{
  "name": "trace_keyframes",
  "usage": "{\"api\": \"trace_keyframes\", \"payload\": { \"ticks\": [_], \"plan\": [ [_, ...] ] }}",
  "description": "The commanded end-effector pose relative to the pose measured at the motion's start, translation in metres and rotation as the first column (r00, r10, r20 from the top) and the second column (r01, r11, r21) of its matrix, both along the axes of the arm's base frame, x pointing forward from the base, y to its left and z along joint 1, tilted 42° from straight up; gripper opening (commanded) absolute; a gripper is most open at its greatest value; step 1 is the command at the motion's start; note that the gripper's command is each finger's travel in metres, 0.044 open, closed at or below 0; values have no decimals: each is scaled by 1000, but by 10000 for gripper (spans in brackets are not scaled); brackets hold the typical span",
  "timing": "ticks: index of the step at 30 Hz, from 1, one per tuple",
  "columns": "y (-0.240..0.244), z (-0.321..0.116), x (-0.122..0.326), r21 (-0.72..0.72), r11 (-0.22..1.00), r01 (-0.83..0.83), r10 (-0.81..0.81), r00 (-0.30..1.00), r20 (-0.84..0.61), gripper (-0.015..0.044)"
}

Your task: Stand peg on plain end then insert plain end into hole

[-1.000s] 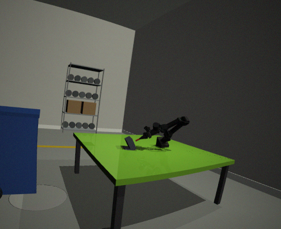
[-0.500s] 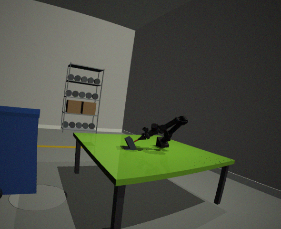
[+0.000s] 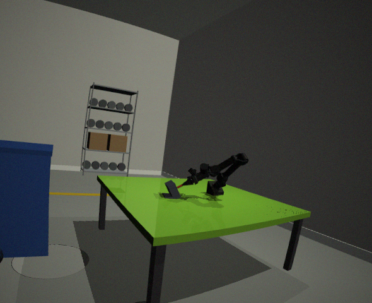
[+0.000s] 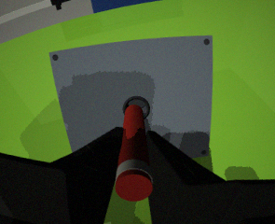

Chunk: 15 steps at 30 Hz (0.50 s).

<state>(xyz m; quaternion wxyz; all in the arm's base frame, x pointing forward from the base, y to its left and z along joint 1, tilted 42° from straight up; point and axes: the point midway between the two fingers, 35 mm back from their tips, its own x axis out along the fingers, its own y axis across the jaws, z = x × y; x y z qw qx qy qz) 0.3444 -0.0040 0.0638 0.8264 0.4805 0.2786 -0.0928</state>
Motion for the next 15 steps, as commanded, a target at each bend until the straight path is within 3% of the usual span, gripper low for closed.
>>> {"api": "trace_keyframes", "payload": {
  "ticks": [1, 15],
  "plan": [
    [0, 0, 0, 0, 1000, -1, 1, 1000, 1, 0],
    [0, -3, 0, 0, 1000, -1, 1, 1000, 1, 0]
  ]
}}
